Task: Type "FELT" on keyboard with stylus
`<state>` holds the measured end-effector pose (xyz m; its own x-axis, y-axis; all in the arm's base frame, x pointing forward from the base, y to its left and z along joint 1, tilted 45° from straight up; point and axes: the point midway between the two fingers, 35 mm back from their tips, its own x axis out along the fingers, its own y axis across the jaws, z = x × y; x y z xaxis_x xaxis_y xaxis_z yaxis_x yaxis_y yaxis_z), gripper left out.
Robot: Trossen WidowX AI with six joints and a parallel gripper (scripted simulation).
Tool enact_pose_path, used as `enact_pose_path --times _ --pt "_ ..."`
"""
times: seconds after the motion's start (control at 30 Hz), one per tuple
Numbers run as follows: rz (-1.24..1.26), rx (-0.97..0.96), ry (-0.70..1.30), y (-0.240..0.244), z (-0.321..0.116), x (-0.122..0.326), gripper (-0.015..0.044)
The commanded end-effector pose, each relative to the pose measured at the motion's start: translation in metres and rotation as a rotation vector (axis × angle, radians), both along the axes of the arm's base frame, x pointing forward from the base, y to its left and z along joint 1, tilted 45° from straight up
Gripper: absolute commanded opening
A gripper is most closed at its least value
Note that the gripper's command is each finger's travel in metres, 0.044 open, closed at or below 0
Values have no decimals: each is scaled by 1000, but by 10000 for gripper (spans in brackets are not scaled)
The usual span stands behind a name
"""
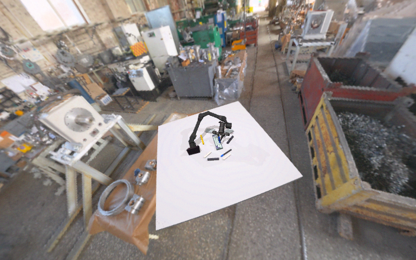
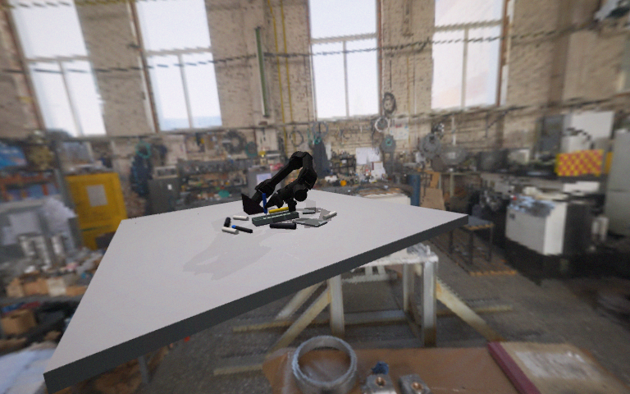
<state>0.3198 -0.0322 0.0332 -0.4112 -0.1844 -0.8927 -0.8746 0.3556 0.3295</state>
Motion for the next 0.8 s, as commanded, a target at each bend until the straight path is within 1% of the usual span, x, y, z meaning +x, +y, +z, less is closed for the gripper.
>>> enact_pose_path --times 0.0,0.77 --pt "-4 1 -1 2 -1 0 81" --pt "-4 1 -1 7 -7 0 81"
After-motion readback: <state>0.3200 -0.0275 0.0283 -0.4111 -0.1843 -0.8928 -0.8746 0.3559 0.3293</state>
